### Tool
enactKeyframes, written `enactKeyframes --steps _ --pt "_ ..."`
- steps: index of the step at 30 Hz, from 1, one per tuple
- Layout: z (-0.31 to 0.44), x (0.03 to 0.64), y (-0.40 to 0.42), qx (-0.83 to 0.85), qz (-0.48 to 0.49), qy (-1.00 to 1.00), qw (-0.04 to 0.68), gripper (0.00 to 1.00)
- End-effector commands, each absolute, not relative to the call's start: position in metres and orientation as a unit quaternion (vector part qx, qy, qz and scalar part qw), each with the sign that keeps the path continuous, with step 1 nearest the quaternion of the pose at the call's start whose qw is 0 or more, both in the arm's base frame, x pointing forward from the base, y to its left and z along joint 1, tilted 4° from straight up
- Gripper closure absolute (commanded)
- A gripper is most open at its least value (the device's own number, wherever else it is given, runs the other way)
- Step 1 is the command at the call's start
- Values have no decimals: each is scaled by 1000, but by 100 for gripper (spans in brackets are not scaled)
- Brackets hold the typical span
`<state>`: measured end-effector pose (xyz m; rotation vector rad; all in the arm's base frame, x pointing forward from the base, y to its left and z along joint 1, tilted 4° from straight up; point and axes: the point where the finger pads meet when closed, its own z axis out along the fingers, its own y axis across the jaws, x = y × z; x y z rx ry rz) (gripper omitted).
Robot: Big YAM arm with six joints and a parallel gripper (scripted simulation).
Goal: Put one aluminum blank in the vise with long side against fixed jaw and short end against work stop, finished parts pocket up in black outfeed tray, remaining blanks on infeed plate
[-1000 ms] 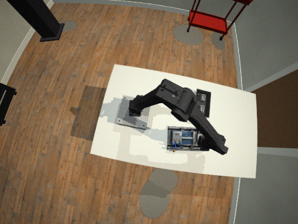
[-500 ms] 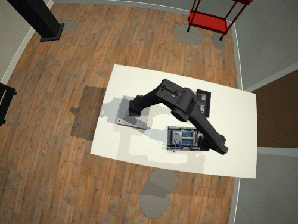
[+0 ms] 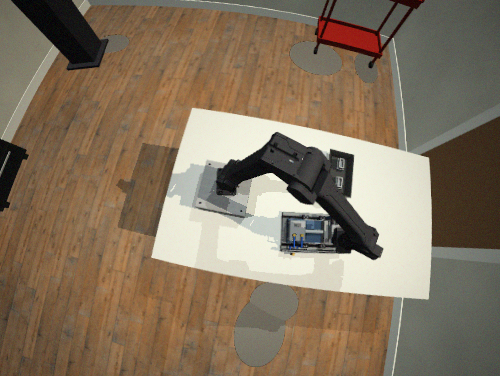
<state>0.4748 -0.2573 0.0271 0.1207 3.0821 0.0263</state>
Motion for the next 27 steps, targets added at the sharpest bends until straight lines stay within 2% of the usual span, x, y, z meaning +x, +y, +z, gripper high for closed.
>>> enactKeyframes --steps 1,27 --pt "41 485 -240 29 7 999 43 100" --pt "38 493 -254 21 7 999 42 100"
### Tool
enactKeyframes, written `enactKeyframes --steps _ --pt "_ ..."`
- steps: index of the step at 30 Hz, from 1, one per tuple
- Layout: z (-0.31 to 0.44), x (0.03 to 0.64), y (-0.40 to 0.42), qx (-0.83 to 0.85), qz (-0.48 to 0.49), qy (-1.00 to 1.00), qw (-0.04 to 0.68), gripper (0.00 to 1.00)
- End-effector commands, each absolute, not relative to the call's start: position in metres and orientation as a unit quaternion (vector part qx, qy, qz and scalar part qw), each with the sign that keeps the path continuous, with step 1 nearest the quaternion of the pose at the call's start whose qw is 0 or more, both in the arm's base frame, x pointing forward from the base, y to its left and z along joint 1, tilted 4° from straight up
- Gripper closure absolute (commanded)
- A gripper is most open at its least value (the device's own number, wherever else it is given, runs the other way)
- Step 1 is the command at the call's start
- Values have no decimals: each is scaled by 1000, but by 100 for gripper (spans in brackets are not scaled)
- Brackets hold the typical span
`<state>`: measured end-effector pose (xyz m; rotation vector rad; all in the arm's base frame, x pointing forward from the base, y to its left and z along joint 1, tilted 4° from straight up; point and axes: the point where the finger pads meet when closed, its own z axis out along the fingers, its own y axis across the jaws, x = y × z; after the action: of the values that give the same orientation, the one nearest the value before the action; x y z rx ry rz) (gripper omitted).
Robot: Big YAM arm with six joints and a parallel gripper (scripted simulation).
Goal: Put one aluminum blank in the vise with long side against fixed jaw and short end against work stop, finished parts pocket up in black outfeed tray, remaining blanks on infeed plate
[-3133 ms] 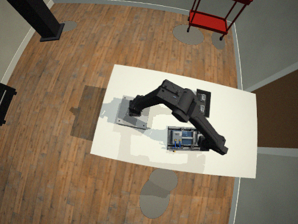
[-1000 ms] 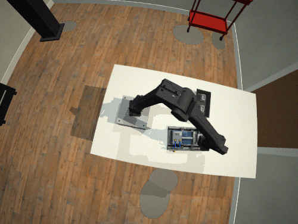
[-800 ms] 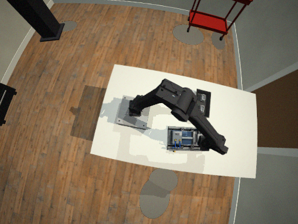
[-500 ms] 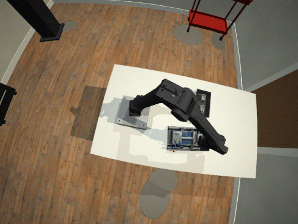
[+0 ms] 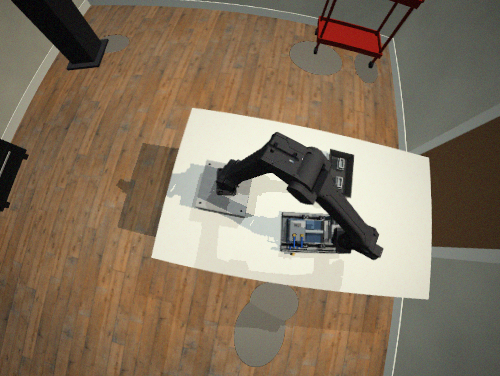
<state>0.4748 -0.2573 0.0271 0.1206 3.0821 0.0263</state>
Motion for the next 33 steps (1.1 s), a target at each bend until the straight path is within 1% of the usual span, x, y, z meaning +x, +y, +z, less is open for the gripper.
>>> enactKeyframes --steps 1,15,33 --pt "38 494 -255 21 7 999 42 100" --pt "39 492 -278 28 5 999 43 100" --pt "70 495 -278 26 -3 998 58 100"
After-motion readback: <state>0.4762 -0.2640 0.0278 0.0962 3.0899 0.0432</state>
